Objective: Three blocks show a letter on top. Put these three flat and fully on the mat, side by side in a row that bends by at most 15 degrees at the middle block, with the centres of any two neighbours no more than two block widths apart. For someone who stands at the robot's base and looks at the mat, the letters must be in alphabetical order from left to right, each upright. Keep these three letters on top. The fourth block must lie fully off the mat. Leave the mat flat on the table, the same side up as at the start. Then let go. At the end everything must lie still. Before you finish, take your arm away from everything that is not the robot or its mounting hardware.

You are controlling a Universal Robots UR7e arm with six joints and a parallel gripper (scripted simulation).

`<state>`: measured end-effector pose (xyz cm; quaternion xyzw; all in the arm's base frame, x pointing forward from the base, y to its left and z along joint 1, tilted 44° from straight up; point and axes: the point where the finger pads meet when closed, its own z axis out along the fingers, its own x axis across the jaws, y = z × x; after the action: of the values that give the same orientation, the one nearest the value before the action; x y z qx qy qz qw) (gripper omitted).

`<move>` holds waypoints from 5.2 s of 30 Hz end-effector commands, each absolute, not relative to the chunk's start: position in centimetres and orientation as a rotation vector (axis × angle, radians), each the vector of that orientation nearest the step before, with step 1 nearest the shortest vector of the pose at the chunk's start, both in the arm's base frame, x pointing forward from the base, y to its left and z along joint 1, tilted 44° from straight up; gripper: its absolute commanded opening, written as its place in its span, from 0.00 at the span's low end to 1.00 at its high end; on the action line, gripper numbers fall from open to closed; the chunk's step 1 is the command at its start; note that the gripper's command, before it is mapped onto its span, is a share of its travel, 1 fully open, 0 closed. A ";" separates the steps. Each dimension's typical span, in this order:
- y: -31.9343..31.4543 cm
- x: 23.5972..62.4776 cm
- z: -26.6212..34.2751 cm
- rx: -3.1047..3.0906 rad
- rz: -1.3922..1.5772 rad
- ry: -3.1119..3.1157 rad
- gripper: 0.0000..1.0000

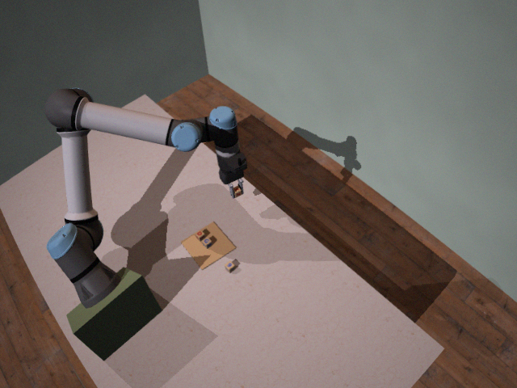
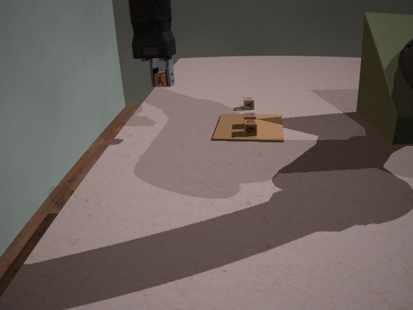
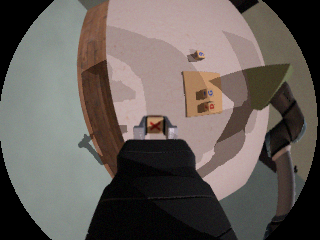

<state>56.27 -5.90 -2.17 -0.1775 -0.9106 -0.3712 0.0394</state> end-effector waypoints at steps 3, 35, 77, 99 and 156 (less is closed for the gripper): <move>-8.1 49.9 -3.9 -0.454 -1.143 -2.833 0.49; -8.2 38.5 -6.3 -0.267 -1.181 -2.893 0.49; -1.6 39.0 -13.2 -0.267 -1.181 -2.893 0.49; -1.6 39.0 -13.2 -0.267 -1.181 -2.893 0.49; -1.3 39.0 -13.5 -0.267 -1.181 -2.893 0.49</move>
<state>39.01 -1.26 -13.49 -0.0851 -0.9223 -0.3769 0.0030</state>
